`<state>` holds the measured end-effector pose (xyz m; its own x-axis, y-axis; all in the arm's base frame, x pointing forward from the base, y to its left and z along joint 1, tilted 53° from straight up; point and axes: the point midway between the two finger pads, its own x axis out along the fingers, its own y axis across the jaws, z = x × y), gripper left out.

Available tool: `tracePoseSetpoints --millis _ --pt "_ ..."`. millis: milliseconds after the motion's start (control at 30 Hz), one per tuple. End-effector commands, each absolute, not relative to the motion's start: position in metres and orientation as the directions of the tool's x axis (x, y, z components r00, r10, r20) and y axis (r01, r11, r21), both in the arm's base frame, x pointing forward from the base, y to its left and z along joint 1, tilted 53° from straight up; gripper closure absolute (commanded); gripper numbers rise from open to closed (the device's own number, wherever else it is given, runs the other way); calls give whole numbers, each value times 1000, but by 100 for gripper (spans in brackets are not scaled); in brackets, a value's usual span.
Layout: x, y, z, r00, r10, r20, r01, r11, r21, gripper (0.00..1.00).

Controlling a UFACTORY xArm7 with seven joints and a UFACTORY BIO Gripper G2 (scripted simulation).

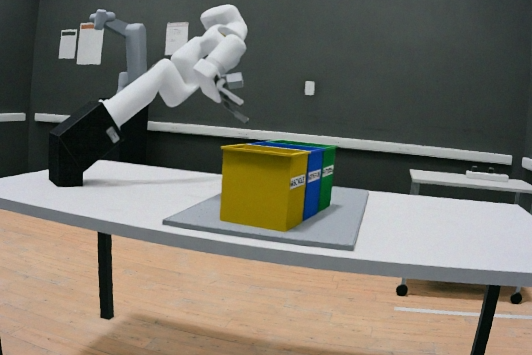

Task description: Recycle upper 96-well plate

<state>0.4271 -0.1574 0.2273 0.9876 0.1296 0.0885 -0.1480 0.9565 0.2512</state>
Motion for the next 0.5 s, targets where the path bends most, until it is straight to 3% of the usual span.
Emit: tracePoseSetpoints --millis 0,467 --pt "428 -147 242 980 108 170 -159 931 328 63" --pt "427 -124 280 935 20 354 -207 843 497 63"
